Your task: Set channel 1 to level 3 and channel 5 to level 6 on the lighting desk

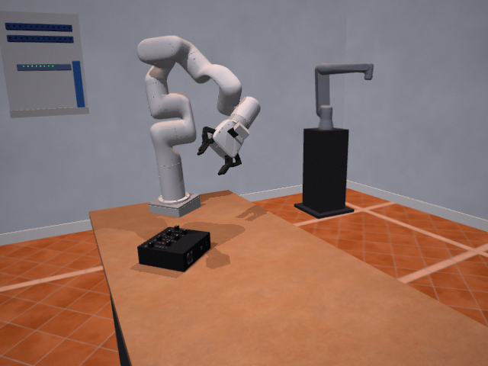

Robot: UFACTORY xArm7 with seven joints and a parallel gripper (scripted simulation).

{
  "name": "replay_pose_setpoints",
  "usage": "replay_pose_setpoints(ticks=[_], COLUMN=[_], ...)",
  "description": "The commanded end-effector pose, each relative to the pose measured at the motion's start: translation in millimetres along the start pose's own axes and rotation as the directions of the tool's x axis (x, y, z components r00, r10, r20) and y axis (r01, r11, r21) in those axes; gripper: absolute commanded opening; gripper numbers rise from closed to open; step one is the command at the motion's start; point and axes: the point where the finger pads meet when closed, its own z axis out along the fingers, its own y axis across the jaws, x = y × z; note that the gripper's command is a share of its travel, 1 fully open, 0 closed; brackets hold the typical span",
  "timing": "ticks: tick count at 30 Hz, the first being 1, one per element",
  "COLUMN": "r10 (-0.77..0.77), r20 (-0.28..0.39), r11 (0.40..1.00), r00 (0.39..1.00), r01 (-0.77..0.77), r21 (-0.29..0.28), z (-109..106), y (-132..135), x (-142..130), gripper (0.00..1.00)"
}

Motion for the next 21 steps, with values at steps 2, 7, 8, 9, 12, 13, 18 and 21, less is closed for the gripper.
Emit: replay_pose_setpoints(ticks=[2,7,8,9,12,13,18,21], r10=[0.002,0.002,0.002,0.002,0.002,0.002,0.004,0.092], r20=[-0.002,-0.002,-0.002,-0.002,-0.002,-0.002,0.0,0.089], r11=[1.0,1.0,1.0,1.0,1.0,1.0,1.0,0.994], r00=[1.0,1.0,1.0,1.0,1.0,1.0,1.0,0.992], r01=[-0.002,-0.002,-0.002,-0.002,-0.002,-0.002,-0.004,-0.097], r21=[0.001,0.001,0.001,0.001,0.001,0.001,0.002,0.048], z=[-1,-1,-1,-1,-1,-1,0,12], y=[0,0,0,0,0,0,0,-1], x=[1,1,1,1,1,1,1,-3], gripper=[1.0,1.0,1.0,1.0,1.0,1.0,1.0,1.0])
